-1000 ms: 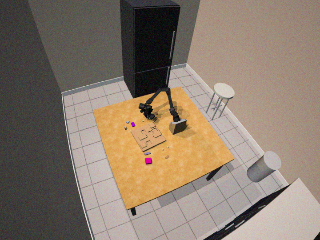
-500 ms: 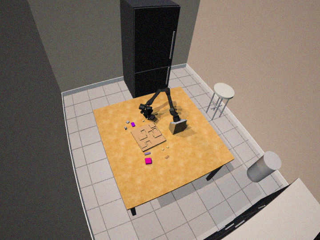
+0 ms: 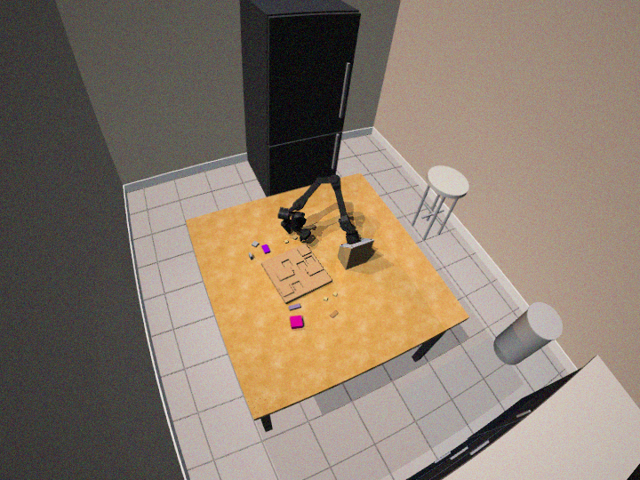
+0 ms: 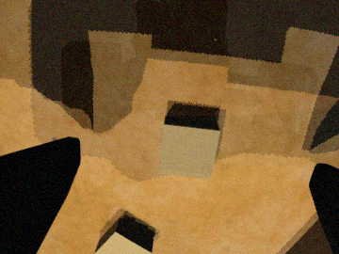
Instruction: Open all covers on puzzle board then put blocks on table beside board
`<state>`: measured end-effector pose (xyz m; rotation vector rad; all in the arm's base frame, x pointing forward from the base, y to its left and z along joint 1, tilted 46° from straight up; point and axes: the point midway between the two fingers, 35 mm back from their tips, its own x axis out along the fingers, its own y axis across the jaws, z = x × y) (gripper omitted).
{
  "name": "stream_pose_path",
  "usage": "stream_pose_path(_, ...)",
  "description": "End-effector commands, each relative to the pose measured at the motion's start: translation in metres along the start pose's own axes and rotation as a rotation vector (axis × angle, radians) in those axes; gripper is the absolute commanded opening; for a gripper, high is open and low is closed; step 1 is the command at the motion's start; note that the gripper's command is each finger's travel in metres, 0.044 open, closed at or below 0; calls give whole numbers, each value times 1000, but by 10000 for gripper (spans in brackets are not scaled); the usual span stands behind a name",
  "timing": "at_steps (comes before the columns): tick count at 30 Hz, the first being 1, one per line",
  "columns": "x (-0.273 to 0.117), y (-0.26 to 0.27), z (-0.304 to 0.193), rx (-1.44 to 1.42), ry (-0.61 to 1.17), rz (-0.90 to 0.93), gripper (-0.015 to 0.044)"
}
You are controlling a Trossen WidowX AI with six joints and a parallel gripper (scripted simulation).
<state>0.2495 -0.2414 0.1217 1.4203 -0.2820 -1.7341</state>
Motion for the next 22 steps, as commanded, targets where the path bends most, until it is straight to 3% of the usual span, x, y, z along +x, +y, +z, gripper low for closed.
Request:
stream_pose_path(1,-12,4,-1,9,3,8,440)
stream_pose_path(22,-71,4,-3,-3,12,16,440)
